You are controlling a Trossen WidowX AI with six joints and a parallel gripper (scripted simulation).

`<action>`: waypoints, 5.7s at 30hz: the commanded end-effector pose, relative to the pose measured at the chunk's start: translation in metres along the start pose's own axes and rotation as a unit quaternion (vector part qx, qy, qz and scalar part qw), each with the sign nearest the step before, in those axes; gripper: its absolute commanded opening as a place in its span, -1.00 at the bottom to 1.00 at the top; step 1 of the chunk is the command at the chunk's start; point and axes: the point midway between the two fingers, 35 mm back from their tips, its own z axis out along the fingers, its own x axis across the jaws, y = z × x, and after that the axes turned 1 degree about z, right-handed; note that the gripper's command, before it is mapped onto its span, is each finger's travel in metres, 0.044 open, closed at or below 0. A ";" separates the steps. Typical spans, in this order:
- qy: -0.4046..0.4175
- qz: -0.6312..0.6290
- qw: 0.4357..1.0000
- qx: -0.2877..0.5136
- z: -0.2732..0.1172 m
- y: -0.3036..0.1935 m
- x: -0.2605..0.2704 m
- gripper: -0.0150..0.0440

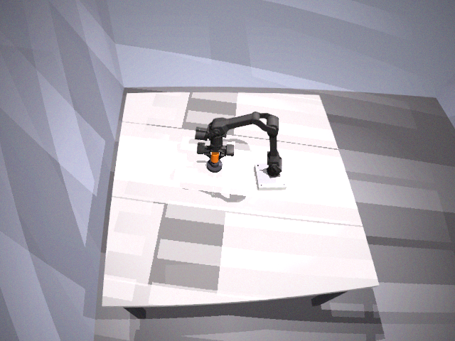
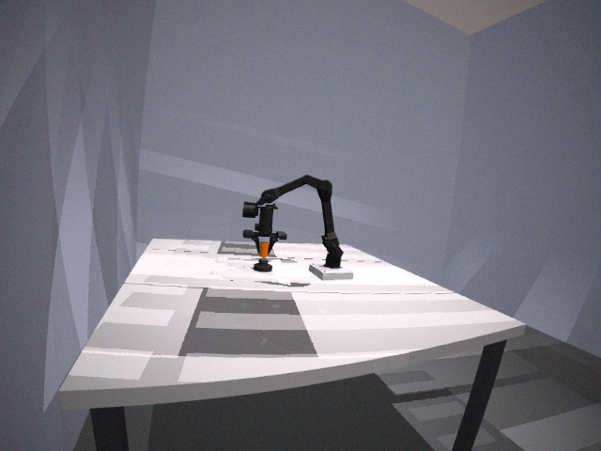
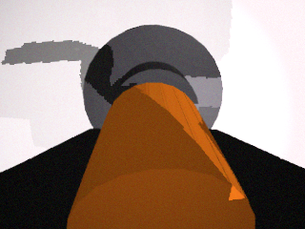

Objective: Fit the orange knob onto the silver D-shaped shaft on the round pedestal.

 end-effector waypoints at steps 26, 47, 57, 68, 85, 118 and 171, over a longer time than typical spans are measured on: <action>0.005 0.016 1.000 -0.002 0.001 0.000 -0.003 -0.49; 0.005 0.043 0.999 -0.002 -0.003 0.001 0.000 -0.49; 0.005 0.120 0.993 -0.002 0.000 0.001 0.003 -0.49; 0.005 0.120 0.993 -0.002 0.002 0.001 0.004 -0.49; 0.005 0.224 0.975 -0.001 0.000 0.000 -0.003 -0.49; 0.005 0.220 0.976 -0.001 0.004 0.000 -0.001 -0.49; 0.006 0.229 0.973 0.001 0.018 0.000 -0.002 0.04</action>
